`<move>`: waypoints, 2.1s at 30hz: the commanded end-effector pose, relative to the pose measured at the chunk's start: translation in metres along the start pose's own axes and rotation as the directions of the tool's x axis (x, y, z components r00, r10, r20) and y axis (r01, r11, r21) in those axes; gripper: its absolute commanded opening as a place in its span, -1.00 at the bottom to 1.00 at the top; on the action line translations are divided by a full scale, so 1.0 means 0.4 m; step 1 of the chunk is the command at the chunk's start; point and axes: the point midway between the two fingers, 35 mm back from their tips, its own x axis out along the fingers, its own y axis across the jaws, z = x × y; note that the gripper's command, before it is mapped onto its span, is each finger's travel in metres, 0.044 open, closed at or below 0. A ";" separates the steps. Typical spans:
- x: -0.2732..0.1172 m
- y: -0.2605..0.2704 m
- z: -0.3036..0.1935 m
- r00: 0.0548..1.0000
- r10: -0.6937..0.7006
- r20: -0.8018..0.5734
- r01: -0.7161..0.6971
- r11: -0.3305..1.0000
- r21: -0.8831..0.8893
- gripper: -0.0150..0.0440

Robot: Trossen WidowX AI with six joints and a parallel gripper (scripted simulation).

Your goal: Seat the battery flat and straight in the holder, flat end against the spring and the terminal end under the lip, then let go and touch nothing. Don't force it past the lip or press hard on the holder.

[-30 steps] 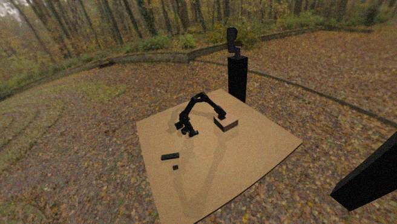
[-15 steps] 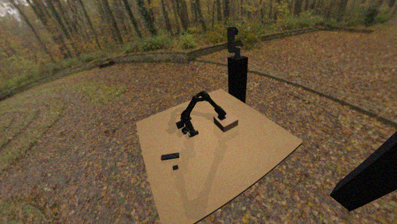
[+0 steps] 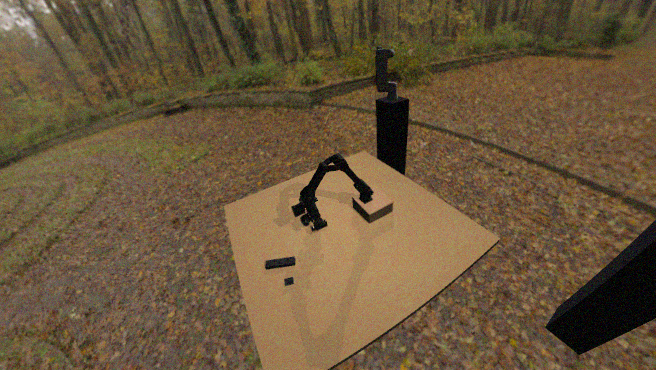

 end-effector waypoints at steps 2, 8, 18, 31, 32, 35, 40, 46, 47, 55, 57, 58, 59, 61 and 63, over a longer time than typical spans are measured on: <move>0.001 0.001 -0.009 1.000 0.001 0.005 -0.001 1.000 0.005 -0.29; 0.002 0.001 -0.017 1.000 0.001 0.002 -0.001 1.000 0.006 -0.29; 0.002 0.001 -0.016 1.000 0.001 0.003 -0.001 1.000 0.006 -0.20; -0.034 0.000 -0.020 1.000 0.001 0.002 -0.001 1.000 0.001 0.06; -0.035 0.000 -0.021 1.000 0.001 0.002 -0.001 1.000 0.001 0.06; -0.035 0.000 -0.021 1.000 0.001 0.002 -0.001 1.000 0.001 0.06; -0.104 0.000 -0.025 1.000 0.000 0.002 0.000 1.000 0.002 0.42; -0.214 -0.001 -0.045 1.000 0.000 0.003 0.000 1.000 0.001 0.95; -0.214 0.000 -0.042 1.000 0.000 0.003 0.000 1.000 0.001 1.00; -0.215 0.002 -0.040 1.000 0.000 0.003 0.000 1.000 0.001 1.00; -0.215 0.002 -0.040 1.000 0.000 0.003 0.000 1.000 0.001 1.00; -0.215 0.002 -0.040 1.000 0.000 0.003 0.000 1.000 0.001 1.00; -0.215 0.002 -0.040 1.000 0.000 0.003 0.000 1.000 0.001 1.00; -0.215 0.002 -0.040 1.000 0.000 0.003 0.000 1.000 0.001 1.00; -0.215 0.002 -0.040 1.000 0.000 0.003 0.000 1.000 0.001 1.00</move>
